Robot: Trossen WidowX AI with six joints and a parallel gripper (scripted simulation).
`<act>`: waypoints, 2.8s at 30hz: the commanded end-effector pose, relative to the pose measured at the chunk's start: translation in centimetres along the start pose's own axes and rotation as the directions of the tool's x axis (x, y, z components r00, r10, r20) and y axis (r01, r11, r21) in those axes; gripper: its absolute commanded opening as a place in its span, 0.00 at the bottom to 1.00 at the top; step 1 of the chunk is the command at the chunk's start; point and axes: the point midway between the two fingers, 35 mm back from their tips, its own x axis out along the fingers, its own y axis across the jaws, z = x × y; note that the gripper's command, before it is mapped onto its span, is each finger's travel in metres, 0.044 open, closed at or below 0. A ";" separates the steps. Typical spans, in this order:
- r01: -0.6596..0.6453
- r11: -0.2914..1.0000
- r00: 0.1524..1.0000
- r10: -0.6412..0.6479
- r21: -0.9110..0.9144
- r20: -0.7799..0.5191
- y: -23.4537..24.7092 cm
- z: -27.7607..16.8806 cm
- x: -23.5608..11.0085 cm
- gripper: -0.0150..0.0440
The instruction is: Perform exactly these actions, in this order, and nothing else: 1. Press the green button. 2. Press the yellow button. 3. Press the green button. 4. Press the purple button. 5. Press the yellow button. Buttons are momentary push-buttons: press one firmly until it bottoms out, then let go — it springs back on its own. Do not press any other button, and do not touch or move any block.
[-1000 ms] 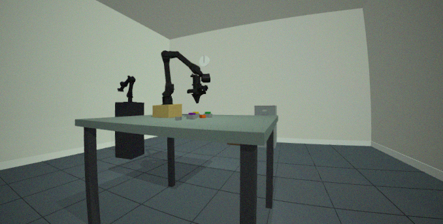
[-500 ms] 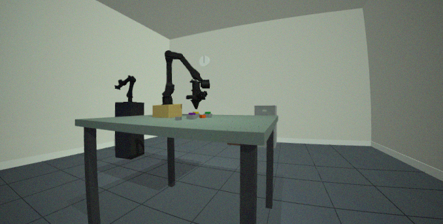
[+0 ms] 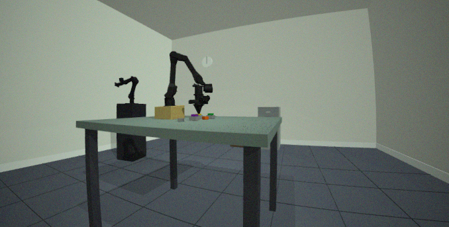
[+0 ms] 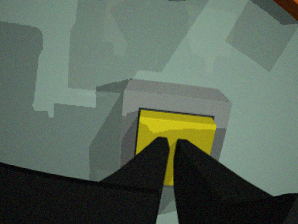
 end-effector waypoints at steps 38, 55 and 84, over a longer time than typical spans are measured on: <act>0.003 1.000 1.000 -0.003 -0.006 -0.010 -0.1 -0.2 -9.1 0.29; 0.003 1.000 1.000 -0.003 -0.005 -0.002 1.0 9.5 -9.2 0.29; 0.003 1.000 1.000 -0.003 -0.005 -0.002 1.0 9.5 -0.1 0.29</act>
